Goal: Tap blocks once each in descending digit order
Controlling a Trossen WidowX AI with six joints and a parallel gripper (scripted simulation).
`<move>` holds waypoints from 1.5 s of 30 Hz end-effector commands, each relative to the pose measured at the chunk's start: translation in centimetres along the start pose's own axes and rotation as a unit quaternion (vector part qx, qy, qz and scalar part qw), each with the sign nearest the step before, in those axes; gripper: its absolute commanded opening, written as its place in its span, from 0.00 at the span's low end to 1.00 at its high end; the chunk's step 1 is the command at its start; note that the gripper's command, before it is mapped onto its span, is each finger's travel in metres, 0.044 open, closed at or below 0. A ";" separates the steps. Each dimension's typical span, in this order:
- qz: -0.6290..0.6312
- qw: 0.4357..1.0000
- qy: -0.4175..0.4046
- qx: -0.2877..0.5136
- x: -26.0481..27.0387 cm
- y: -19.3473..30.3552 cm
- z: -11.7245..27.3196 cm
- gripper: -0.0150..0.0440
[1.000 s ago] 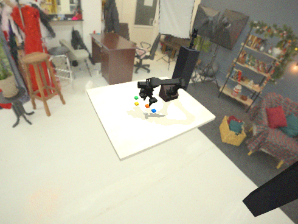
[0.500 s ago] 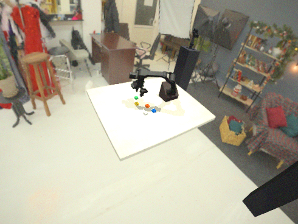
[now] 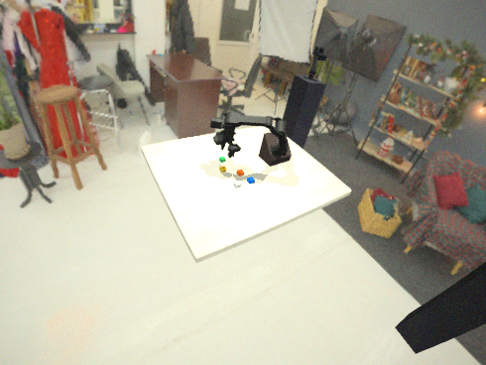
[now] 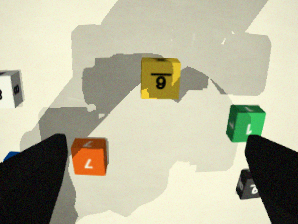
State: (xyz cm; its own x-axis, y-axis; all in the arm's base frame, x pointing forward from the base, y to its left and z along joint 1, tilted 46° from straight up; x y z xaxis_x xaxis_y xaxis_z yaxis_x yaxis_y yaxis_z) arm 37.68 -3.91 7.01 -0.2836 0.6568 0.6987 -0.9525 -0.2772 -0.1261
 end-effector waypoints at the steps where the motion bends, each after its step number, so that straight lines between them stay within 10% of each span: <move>1: 0.003 1.000 0.002 0.000 -0.1 0.0 0.0 0.93; 10: 0.003 1.000 0.005 0.001 -9.7 5.8 0.2 0.93; 34: 0.002 1.000 0.006 0.001 -9.9 6.2 0.2 0.93; 45: 0.001 1.000 0.007 0.003 -11.5 15.6 0.2 0.93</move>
State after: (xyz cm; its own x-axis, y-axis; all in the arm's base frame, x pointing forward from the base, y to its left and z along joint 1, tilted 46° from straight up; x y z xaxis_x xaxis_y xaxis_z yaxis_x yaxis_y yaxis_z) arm 26.83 -16.22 -2.66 -0.2663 0.6723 0.6907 -0.9585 -0.2605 -0.1160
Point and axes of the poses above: the point midway between the two fingers, 35 mm back from their tips, its own z axis back along the fingers, its own x axis across the jaws, y = z × x, the point moved 5 cm from there along z, back along the fingers, and after that the axes turned 10 degrees about z, right-handed, at the moved point
